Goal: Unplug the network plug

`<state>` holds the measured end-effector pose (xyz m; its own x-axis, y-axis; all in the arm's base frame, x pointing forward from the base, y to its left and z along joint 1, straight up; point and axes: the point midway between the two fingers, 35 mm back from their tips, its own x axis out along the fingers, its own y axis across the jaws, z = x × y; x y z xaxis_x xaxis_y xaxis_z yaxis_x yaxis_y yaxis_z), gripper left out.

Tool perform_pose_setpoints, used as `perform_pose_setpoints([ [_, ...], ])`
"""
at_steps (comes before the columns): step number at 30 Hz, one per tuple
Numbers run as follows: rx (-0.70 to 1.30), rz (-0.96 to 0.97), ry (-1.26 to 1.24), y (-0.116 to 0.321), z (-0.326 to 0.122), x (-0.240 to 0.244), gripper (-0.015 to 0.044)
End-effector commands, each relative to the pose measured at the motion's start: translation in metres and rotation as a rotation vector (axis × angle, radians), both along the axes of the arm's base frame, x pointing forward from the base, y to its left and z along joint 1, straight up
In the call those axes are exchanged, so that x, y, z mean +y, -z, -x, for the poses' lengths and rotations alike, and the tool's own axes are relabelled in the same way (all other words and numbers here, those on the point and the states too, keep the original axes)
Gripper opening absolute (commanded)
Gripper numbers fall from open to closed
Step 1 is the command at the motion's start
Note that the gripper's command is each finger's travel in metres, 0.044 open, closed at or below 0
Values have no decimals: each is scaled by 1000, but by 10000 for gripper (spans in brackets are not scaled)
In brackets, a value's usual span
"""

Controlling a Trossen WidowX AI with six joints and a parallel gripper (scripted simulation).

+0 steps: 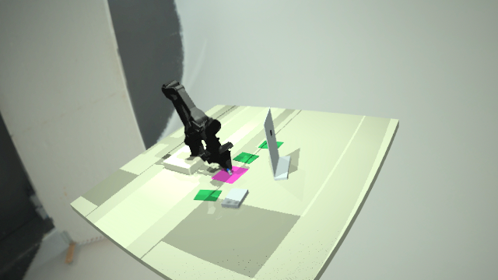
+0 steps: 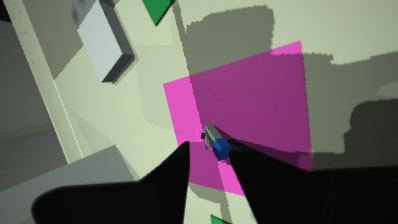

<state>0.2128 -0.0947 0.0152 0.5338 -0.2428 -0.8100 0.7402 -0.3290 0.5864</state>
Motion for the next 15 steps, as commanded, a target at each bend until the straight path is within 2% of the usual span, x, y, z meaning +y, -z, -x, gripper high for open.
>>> perform_pose_setpoints([
  [1, -1, 0, 0, -2, 1, 0, 156],
  [15, 0, 0, 2, -10, 6, 2, 156],
])
